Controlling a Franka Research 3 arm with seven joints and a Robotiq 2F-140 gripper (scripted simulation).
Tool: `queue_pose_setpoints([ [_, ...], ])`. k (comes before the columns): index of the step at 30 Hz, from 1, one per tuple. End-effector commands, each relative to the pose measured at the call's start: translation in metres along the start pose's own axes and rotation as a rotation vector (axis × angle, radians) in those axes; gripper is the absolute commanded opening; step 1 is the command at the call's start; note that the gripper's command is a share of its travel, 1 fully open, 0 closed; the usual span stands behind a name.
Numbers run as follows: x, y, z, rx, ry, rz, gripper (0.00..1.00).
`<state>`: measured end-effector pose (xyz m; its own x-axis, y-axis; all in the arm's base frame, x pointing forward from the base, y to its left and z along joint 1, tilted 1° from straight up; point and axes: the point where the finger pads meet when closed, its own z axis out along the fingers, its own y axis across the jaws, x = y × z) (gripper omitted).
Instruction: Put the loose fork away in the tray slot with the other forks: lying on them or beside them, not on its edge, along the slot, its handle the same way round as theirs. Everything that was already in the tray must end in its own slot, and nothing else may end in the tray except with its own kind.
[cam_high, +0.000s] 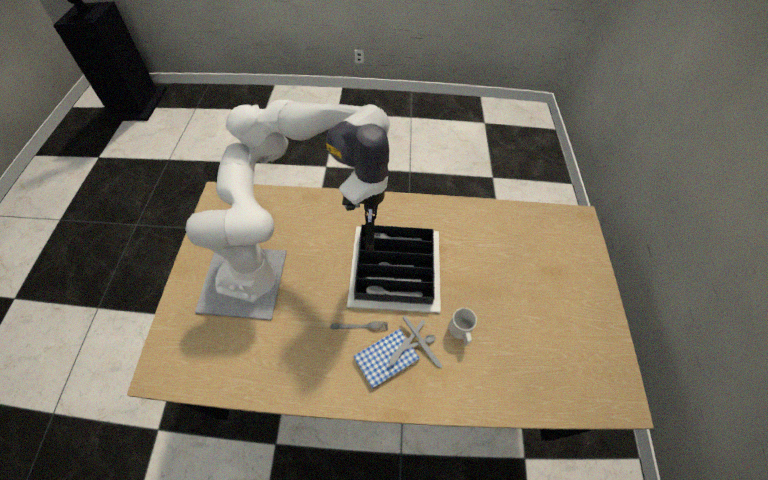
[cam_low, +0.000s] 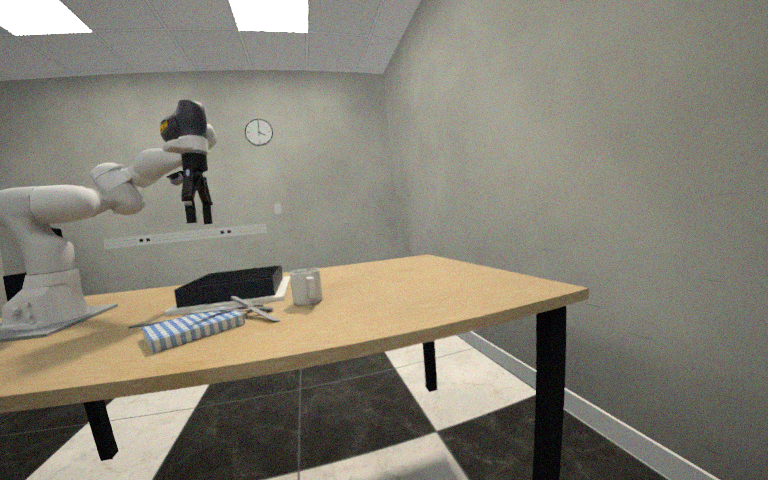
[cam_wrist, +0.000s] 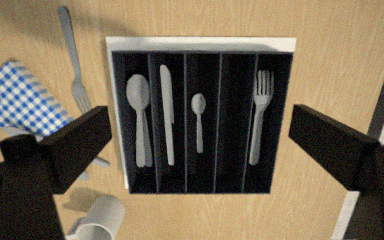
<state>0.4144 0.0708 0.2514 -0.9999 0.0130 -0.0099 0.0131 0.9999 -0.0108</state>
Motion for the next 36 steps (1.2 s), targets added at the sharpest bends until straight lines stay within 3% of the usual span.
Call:
queue_pose_setpoints([
  [1, 0.0, 0.001, 0.0, -0.002, 0.001, 0.003, 1.0],
  [27, 0.0, 0.0, 0.001, -0.002, 0.001, 0.003, 1.0],
  [29, -0.007, -0.028, 0.007, -0.005, 0.0, 0.005, 1.0],
  [31, -0.007, -0.028, 0.007, -0.005, 0.0, 0.005, 1.0],
  [32, -0.011, -0.055, 0.014, -0.007, -0.002, 0.006, 1.0],
  [36, -0.014, -0.091, 0.023, -0.009, -0.004, 0.007, 1.0],
])
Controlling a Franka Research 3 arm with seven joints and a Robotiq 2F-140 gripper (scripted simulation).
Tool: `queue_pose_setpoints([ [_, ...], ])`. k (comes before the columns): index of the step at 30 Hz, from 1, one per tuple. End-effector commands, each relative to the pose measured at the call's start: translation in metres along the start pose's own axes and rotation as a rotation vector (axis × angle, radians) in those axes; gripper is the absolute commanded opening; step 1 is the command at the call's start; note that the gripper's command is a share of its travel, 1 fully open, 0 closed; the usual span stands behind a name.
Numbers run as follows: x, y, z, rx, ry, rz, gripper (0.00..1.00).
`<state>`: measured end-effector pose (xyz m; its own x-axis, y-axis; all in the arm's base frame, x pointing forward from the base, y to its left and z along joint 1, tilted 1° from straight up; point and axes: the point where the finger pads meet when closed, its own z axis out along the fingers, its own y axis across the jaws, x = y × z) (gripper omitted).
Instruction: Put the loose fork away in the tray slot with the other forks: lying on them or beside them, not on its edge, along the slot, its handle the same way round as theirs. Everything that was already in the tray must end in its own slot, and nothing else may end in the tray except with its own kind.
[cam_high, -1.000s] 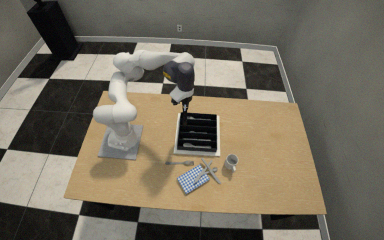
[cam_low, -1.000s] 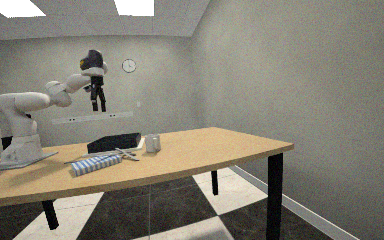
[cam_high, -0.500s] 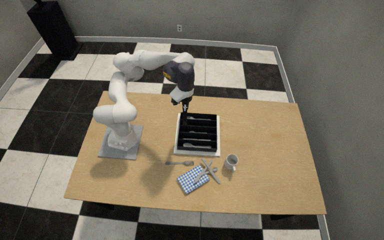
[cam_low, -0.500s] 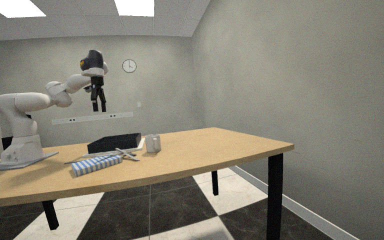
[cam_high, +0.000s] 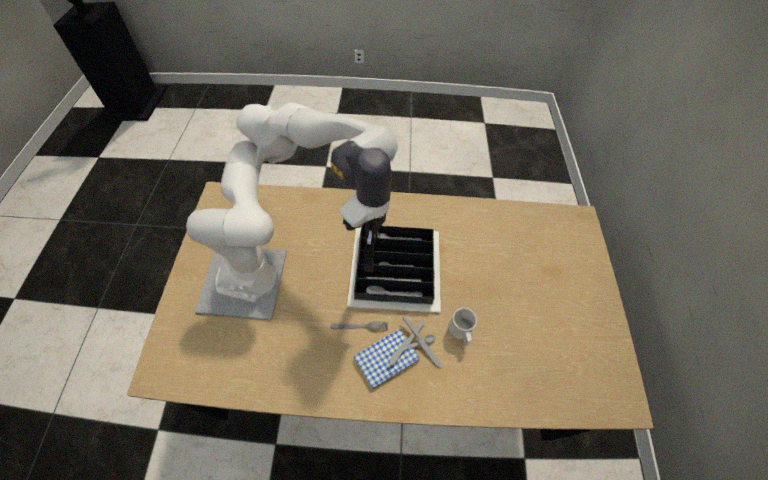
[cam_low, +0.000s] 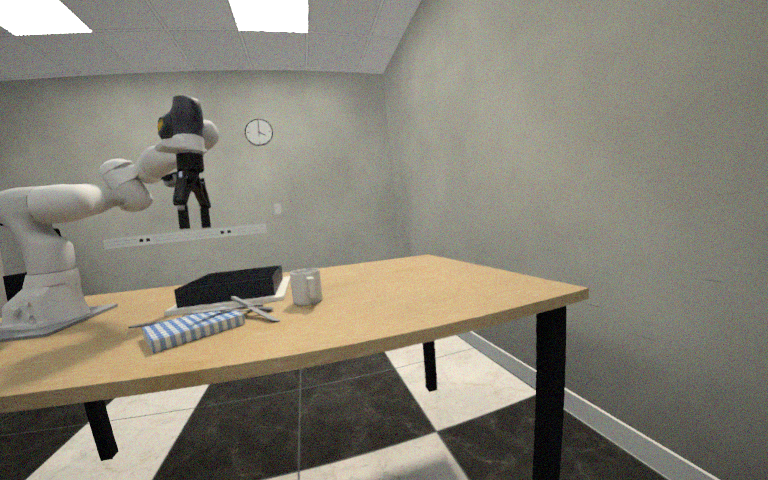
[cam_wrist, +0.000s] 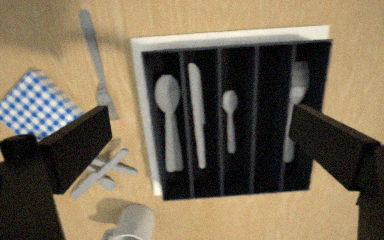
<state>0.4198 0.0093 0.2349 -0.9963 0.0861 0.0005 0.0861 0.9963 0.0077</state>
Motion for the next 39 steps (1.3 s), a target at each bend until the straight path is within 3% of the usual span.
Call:
queue_pose_setpoints([
  [1, -0.011, -0.04, 0.008, 0.008, -0.014, -0.066, 1.0],
  [10, -0.008, -0.128, 0.031, 0.009, -0.015, -0.065, 1.0],
  [12, -0.008, -0.128, 0.031, 0.009, -0.015, -0.065, 1.0],
  [13, -0.004, -0.152, 0.038, 0.011, -0.014, -0.065, 1.0],
  [21, 0.018, -0.223, 0.059, 0.016, -0.01, -0.067, 1.0],
  [39, 0.02, -0.227, 0.06, 0.016, -0.009, -0.067, 1.0],
])
